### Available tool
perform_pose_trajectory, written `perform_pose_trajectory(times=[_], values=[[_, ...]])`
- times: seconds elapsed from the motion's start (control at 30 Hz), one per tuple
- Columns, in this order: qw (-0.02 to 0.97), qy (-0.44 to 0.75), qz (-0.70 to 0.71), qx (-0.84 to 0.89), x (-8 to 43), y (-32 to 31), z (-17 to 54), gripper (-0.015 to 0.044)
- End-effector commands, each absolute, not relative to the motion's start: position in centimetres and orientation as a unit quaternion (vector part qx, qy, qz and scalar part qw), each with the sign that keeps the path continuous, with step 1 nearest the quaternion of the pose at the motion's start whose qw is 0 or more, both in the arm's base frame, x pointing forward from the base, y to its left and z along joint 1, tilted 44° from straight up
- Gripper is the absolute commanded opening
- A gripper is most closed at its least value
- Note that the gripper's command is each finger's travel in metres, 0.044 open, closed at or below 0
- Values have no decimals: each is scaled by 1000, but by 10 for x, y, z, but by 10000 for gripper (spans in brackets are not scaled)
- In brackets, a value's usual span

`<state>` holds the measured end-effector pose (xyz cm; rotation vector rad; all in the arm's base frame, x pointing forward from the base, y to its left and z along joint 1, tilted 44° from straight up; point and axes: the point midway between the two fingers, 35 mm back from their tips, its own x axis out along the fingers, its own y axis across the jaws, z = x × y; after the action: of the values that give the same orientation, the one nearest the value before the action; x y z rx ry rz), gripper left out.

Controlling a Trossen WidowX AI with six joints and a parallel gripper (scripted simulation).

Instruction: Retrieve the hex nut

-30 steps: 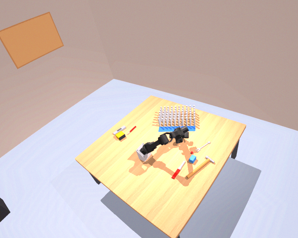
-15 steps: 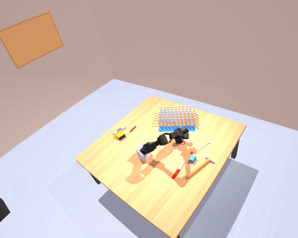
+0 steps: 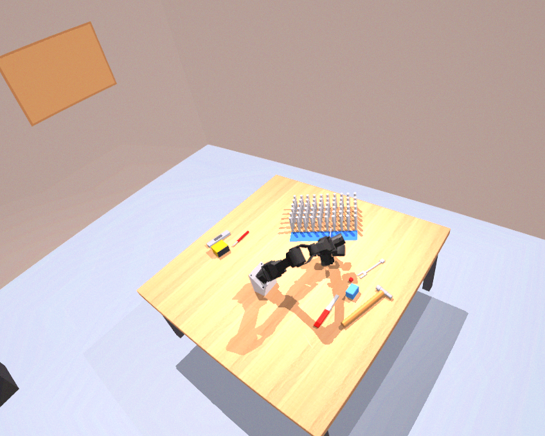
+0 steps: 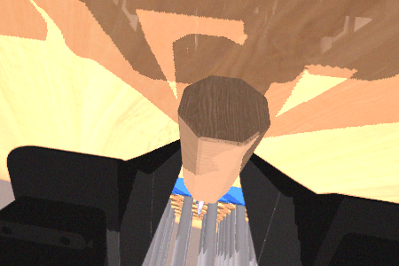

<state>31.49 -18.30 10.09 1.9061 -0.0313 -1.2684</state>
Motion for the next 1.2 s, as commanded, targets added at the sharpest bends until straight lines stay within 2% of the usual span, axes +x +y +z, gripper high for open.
perform_pose_trajectory(times=[0.0, 1.17], values=[[413, -9, -503, 759, 311, -183, 102, 0], [414, -9, -503, 759, 288, -189, 109, 0]])
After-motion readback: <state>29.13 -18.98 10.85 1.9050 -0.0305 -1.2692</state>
